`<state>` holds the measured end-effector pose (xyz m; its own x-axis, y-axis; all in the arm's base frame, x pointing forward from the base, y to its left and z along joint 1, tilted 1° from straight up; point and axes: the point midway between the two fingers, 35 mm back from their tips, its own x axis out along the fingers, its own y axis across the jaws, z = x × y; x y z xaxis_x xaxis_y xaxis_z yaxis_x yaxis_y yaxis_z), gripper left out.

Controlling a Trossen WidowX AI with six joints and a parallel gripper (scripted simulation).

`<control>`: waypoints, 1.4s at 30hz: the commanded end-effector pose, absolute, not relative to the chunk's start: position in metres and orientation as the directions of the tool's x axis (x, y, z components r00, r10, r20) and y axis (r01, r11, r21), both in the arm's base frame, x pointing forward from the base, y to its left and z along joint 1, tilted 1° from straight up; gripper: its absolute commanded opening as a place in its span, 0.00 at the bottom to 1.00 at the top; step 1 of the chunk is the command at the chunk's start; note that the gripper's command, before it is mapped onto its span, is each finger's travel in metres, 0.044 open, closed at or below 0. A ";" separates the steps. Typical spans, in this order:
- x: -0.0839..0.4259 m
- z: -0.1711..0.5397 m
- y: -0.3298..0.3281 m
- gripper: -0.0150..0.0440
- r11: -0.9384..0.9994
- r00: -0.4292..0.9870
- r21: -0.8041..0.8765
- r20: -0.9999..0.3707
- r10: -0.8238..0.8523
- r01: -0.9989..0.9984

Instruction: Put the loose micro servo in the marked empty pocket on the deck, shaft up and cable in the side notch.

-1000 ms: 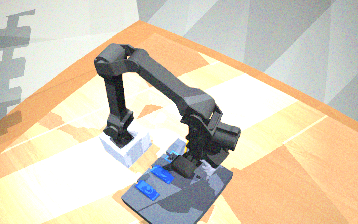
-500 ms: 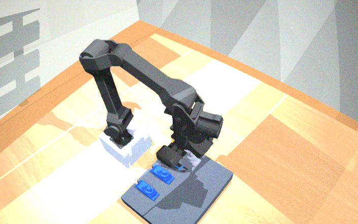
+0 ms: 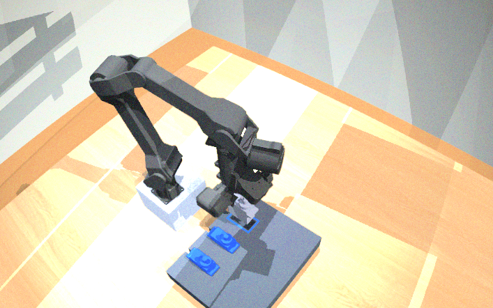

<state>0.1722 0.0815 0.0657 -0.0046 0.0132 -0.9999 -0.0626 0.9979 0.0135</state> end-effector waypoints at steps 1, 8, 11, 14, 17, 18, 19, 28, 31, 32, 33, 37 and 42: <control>0.171 0.064 0.082 0.25 0.998 0.003 0.019 -1.000 0.020 -0.057; 0.172 0.053 0.083 0.25 0.998 0.003 0.019 -1.000 0.020 -0.057; 0.173 0.049 0.083 0.25 0.998 0.003 0.019 -1.000 0.020 -0.057; 0.173 0.048 0.083 0.25 0.998 0.003 0.019 -1.000 0.020 -0.057; 0.173 0.048 0.083 0.25 0.998 0.003 0.019 -1.000 0.020 -0.057; 0.173 0.048 0.083 0.25 0.998 0.003 0.019 -1.000 0.020 -0.057; 0.173 0.048 0.083 0.25 0.998 0.003 0.019 -1.000 0.020 -0.057; 0.173 0.045 0.083 0.25 0.998 0.003 0.019 -1.000 0.020 -0.057; 0.173 0.042 0.083 0.25 0.998 0.003 0.019 -1.000 0.020 -0.057; 0.173 0.041 0.083 0.25 0.998 0.003 0.019 -1.000 0.020 -0.057; 0.173 0.040 0.083 0.25 0.998 0.003 0.019 -1.000 0.020 -0.057; 0.173 0.036 0.083 0.25 0.998 0.003 0.019 -1.000 0.020 -0.057; 0.173 0.032 0.083 0.25 0.998 0.003 0.019 -1.000 0.020 -0.057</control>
